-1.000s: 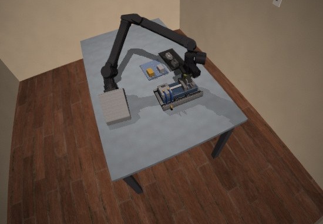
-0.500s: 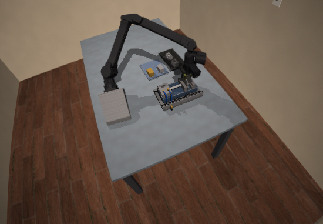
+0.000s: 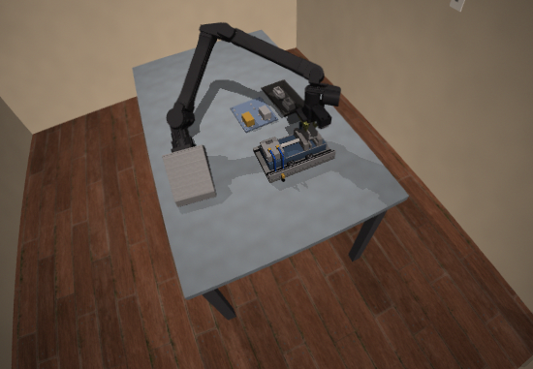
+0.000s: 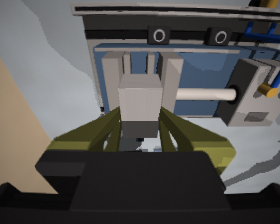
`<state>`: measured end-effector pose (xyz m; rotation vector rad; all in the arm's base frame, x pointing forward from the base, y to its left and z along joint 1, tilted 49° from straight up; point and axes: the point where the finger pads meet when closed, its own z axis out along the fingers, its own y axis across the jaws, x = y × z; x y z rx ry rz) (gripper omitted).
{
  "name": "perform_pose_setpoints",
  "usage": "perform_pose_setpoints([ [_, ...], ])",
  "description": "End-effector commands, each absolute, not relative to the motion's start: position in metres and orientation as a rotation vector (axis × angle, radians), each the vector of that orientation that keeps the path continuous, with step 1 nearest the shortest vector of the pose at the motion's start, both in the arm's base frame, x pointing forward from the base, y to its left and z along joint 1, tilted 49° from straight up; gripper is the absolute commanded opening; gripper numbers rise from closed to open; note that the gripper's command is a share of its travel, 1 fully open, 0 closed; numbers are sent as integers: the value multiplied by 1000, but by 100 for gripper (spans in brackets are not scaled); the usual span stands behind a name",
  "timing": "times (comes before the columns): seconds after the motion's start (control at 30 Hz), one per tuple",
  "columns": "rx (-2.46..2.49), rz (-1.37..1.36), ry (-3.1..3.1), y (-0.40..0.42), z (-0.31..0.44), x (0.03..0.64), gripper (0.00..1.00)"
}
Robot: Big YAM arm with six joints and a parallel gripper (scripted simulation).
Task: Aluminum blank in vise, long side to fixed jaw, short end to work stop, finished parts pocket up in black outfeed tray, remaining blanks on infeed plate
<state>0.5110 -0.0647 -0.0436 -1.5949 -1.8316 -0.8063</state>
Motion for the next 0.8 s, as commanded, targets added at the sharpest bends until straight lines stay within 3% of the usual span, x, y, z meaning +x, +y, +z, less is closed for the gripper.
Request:
perform_pose_setpoints([
  [0.0, -1590, -817, -1853, -59, -36, 517, 0],
  [0.77, -1587, -804, -1836, -50, -51, 513, 0],
])
